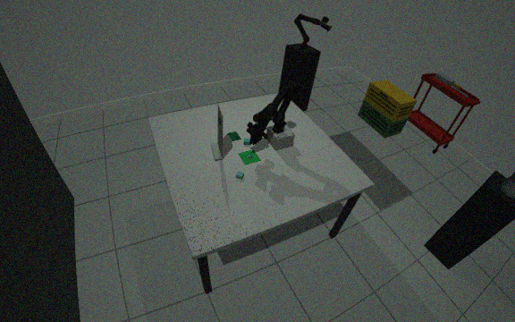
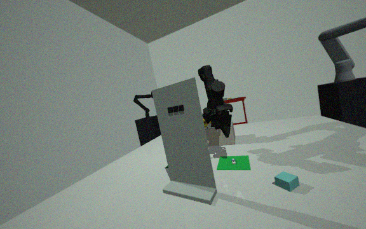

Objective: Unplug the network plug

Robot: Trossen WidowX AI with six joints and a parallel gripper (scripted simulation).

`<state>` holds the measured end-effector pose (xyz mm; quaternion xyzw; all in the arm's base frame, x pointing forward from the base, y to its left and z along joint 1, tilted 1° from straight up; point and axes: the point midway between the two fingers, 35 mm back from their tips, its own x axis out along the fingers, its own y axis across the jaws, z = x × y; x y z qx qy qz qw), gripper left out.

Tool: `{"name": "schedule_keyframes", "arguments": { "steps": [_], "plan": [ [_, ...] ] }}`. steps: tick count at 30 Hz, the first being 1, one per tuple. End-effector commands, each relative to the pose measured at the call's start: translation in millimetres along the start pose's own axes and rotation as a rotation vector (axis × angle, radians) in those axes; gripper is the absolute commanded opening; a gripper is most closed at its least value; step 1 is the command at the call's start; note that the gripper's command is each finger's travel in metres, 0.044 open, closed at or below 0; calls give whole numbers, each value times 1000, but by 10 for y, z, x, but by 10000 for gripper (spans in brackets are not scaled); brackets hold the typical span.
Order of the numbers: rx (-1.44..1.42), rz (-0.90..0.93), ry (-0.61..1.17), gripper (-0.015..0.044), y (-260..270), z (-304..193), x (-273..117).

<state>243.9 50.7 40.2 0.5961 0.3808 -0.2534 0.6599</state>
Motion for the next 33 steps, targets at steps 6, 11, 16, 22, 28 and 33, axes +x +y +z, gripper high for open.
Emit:
{"name": "schedule_keyframes", "arguments": {
  "steps": [6,11,16,22,28,33],
  "plan": [
    [-4,11,5,156,47,-5,-100],
    [0,0,0,156,40,1,-100],
    [-1,2,1,156,164,0,-213],
    [-1,4,2,156,304,0,-372],
    [-2,6,3,156,426,-1,-548],
    [-3,8,3,156,514,-2,-708]
  ]
}}
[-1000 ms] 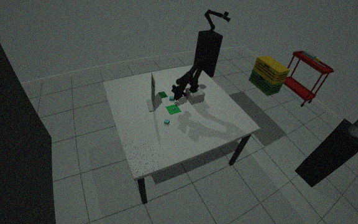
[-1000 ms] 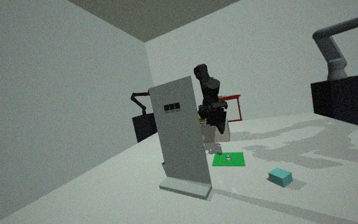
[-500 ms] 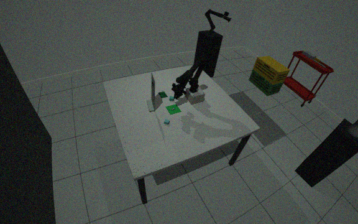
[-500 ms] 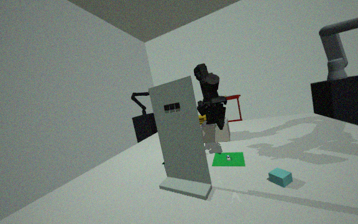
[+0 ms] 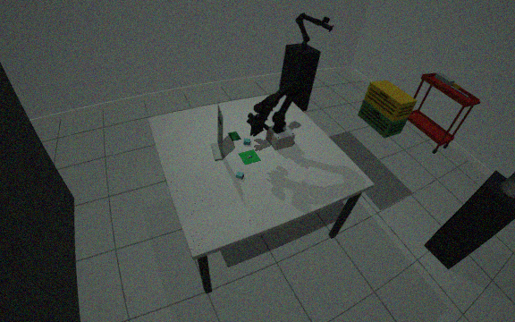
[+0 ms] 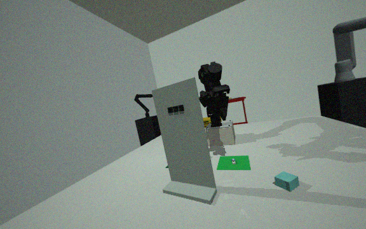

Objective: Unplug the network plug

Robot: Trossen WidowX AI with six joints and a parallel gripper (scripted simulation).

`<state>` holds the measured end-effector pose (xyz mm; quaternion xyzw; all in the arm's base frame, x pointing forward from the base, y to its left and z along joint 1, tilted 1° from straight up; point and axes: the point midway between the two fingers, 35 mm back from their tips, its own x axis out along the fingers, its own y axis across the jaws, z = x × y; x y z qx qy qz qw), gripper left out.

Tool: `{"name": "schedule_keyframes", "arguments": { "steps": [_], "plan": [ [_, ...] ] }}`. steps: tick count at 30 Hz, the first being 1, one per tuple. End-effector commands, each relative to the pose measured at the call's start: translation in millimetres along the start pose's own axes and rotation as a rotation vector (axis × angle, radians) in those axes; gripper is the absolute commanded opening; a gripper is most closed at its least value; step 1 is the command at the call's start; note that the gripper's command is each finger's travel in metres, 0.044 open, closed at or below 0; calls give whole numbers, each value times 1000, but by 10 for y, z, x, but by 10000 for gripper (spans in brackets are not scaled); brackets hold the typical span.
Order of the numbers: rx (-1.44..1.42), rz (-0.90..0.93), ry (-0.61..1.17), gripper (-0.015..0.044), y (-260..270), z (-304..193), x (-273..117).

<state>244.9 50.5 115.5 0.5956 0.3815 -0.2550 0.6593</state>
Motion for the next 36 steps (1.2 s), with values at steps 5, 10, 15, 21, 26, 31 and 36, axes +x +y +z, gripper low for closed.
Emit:
{"name": "schedule_keyframes", "arguments": {
  "steps": [5,10,15,21,26,31,36],
  "plan": [
    [-4,13,5,156,132,-5,-278],
    [-5,14,5,156,174,-6,-401],
    [-5,14,5,261,174,-6,-401],
    [-5,14,5,419,174,-6,-401],
    [-5,14,5,440,174,-6,-401],
    [-5,14,5,440,174,-6,-401],
    [-5,14,5,440,174,-6,-401]
  ]
}}
